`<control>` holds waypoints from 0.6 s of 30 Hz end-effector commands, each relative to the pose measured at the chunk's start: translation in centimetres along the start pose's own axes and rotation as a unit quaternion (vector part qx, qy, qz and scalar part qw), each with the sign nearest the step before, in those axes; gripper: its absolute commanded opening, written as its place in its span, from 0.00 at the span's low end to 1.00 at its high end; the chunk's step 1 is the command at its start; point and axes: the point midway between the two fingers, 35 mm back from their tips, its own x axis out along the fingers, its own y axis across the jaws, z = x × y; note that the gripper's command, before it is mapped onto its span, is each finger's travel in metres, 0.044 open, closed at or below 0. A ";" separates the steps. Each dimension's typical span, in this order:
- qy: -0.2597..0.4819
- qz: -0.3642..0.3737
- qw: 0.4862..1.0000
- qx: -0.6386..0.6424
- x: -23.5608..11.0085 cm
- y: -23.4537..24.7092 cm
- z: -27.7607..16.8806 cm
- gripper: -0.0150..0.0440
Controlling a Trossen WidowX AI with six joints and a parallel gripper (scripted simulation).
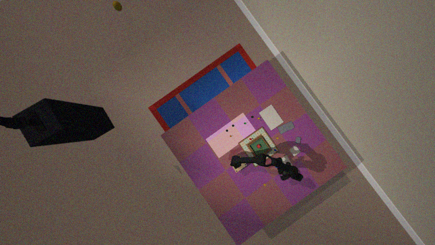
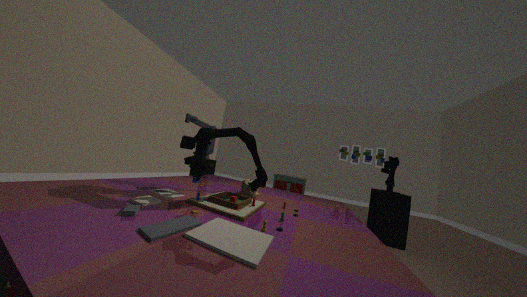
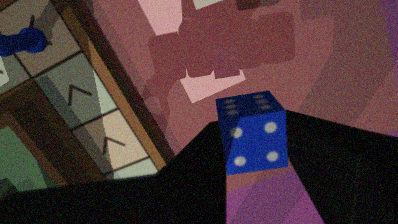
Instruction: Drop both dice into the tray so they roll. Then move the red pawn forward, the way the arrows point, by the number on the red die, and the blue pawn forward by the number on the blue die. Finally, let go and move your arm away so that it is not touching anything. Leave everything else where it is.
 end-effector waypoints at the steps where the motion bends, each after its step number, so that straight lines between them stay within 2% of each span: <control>1: -0.003 -0.006 1.000 -0.005 -2.6 0.0 0.0 0.25; 7: -0.003 -0.006 1.000 -0.005 -5.5 0.3 -0.5 0.25; 12: -0.003 -0.006 1.000 -0.003 -5.6 0.4 -0.5 0.25; 18: -0.004 -0.007 0.997 0.073 -5.4 2.5 -0.3 0.25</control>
